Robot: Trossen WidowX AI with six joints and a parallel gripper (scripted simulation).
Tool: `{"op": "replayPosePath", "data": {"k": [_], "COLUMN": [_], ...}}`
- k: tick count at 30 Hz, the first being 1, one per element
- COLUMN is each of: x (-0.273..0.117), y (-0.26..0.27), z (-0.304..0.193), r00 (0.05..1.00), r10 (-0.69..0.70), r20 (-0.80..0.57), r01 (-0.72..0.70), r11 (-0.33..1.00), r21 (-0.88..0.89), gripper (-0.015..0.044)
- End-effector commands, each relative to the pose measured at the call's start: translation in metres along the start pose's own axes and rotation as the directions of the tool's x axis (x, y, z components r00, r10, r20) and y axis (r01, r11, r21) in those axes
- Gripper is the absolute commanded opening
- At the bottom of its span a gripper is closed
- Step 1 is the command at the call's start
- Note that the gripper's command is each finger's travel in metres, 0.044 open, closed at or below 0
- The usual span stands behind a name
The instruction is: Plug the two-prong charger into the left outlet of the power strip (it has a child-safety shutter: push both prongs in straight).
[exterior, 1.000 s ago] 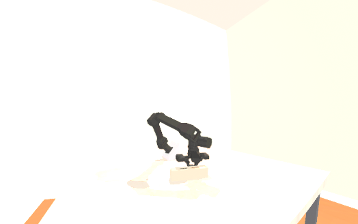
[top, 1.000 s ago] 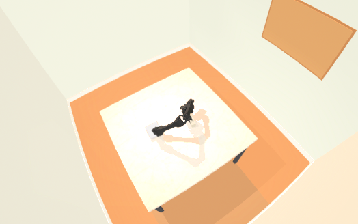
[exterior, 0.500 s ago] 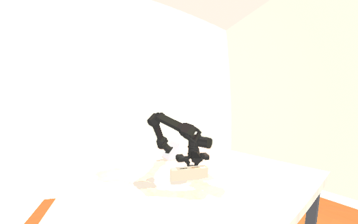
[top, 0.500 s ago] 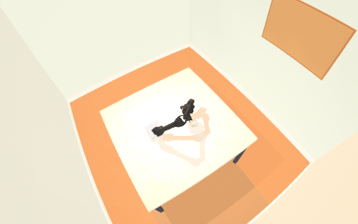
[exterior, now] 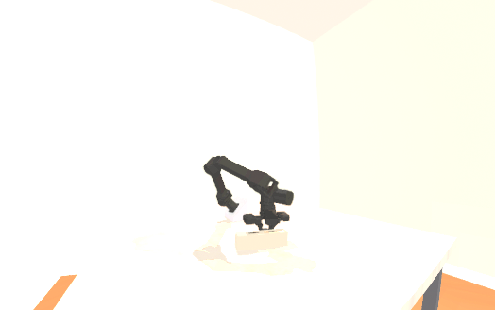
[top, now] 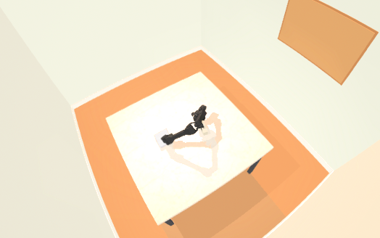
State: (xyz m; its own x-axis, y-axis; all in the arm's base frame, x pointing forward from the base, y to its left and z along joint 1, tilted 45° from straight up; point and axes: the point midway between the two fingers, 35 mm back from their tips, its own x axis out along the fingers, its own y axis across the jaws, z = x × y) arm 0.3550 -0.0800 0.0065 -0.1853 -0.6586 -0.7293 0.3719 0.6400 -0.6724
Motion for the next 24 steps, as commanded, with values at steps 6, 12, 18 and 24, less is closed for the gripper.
{"op": "replayPosePath", "data": {"k": [6, 12, 18, 24], "x": [-0.0012, -0.0008, -0.0002, 0.0004], "y": [-0.0003, -0.0003, -0.0003, -0.0003], "z": [0.0077, 0.0071, 0.0066, 0.0061], "r00": [1.0, 1.0, 1.0, 1.0], "r10": [0.008, 0.008, 0.008, 0.008], "r20": [0.025, 0.025, 0.025, 0.025], "r01": [-0.008, -0.008, -0.008, -0.008], "r11": [1.0, 1.0, 1.0, 1.0], "r21": [0.023, 0.023, 0.023, 0.023], "gripper": [0.0, 0.0, 0.0, 0.0]}}
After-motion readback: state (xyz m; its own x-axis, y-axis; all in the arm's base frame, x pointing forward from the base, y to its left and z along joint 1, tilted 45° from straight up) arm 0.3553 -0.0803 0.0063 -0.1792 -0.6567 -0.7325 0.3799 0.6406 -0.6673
